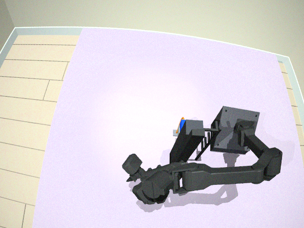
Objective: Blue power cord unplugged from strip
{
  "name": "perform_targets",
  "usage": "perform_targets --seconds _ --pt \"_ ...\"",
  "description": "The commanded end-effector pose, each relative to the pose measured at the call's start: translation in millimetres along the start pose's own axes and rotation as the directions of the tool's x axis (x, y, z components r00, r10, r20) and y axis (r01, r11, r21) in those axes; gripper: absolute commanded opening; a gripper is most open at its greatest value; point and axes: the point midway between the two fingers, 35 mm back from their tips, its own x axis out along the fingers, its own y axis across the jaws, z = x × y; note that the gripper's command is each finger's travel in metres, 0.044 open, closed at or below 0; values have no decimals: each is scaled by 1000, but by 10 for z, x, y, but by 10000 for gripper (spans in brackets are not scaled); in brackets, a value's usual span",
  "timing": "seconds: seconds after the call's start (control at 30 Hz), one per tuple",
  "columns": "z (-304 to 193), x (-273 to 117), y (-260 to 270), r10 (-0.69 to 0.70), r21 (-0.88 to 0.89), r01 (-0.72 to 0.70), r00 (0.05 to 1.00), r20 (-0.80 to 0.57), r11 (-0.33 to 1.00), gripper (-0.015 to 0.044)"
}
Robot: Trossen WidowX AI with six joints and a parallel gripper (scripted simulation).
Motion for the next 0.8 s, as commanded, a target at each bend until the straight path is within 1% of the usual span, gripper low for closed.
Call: perform_targets --seconds 0.0,0.17,0.27,0.37,0.5,0.6,0.63,0.7,0.77 --pt "-496 -126 -545 -97 243 128 986 -139 961 160" --pt "-1075 -333 -1003 -146 489 278 945 -292 827 160" --pt "-1424 -501 -1219 -155 608 370 913 -377 702 160" --pt "-1655 -684 -1421 -178 703 437 893 -413 561 160" --pt "-2012 -743 -1313 -67 803 468 875 -479 368 160" --pt "-2249 -801 -1209 22 844 496 859 -511 205 160" --pt "-2348 -834 -1163 62 851 510 852 -520 127 160" --pt "-2617 -944 -1003 186 826 552 829 -528 -118 160" --pt "-2831 -1067 -821 309 724 588 807 -503 -360 160"
